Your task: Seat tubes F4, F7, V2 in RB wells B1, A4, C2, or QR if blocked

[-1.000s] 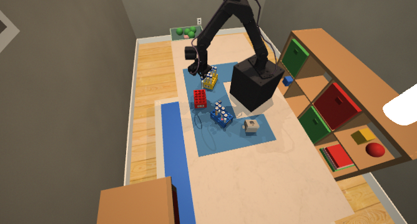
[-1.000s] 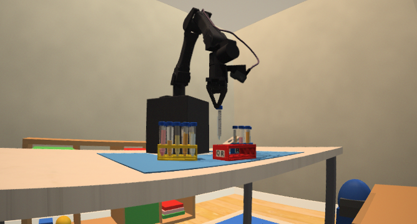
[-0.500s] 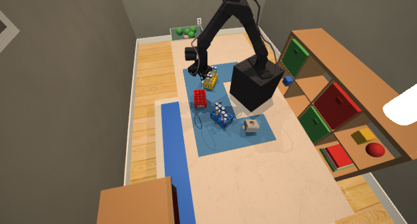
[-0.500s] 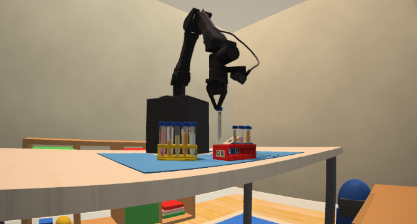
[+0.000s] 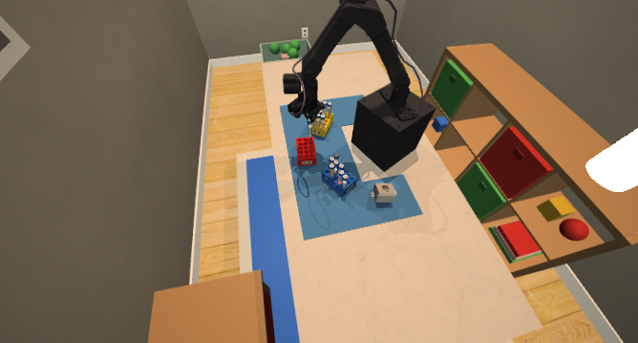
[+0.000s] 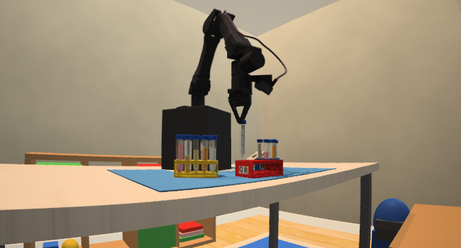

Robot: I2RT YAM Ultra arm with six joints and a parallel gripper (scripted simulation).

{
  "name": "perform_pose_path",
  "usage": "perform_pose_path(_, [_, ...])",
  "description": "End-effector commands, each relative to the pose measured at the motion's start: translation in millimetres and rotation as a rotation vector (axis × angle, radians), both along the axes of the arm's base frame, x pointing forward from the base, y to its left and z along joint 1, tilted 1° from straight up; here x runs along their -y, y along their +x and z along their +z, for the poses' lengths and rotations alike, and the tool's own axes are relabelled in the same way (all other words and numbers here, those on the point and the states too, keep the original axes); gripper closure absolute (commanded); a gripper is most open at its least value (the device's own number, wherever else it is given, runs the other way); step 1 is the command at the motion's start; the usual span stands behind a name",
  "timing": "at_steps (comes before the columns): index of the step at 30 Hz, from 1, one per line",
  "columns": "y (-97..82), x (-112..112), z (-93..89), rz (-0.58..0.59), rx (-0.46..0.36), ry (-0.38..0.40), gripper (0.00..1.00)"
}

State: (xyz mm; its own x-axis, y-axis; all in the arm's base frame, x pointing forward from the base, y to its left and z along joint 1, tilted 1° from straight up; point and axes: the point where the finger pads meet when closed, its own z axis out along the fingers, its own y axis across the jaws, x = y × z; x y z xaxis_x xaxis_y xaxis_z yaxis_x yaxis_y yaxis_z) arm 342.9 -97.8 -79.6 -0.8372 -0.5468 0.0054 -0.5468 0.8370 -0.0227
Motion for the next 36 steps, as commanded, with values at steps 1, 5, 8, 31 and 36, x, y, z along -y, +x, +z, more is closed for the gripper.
perform_pose_path(1, [1.6, -6.3, -5.2, 0.009, 0.001, 0.007, 1.0])
perform_pose_path(5, [-0.3, -3.8, -7.3, 0.005, -0.002, 0.008, 1.0])
perform_pose_path(8, [-2.5, -2.9, -9.0, 0.004, -0.006, 0.009, 1.0])
perform_pose_path(31, [-0.8, 3.8, -14.5, 0.0, 0.002, 0.007, 1.0])
perform_pose_path(36, [0.0, 2.0, -15.4, 0.002, 0.002, 0.007, 1.0])
